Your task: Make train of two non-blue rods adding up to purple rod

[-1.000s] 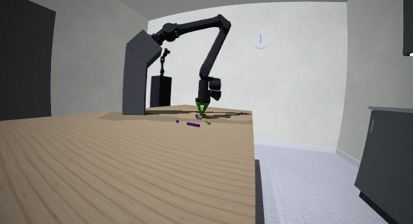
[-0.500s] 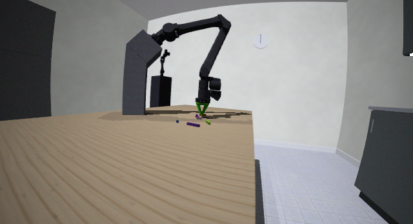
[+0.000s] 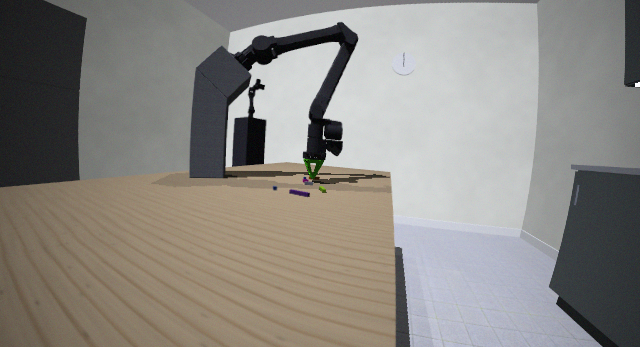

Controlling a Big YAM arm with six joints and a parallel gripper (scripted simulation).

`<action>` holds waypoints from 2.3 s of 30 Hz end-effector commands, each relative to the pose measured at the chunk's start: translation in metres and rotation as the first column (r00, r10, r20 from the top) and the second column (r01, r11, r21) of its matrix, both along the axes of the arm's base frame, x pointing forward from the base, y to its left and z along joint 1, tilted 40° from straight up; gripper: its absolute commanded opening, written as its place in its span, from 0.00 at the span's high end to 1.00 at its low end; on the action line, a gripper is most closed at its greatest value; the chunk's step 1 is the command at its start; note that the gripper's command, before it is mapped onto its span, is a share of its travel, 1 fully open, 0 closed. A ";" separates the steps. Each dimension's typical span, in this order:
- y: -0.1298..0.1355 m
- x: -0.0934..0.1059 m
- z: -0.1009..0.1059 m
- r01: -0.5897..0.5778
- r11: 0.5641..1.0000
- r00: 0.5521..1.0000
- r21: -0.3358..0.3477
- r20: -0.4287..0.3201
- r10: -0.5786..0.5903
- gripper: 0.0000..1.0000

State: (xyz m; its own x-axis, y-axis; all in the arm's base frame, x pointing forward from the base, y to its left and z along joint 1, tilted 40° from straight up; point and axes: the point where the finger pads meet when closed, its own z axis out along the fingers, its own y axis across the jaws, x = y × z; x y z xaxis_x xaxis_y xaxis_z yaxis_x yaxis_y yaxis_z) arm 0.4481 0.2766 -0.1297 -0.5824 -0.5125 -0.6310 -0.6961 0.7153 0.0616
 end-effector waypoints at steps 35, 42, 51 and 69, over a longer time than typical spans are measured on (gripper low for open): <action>-0.003 0.000 -0.004 -0.007 1.000 1.000 -0.002 0.009 0.007 0.96; -0.006 0.001 -0.004 -0.002 1.000 1.000 -0.001 0.008 0.002 0.96; -0.009 0.003 -0.005 0.005 1.000 1.000 -0.001 0.007 -0.005 0.96; -0.009 0.003 -0.005 0.005 1.000 1.000 -0.001 0.007 -0.005 0.96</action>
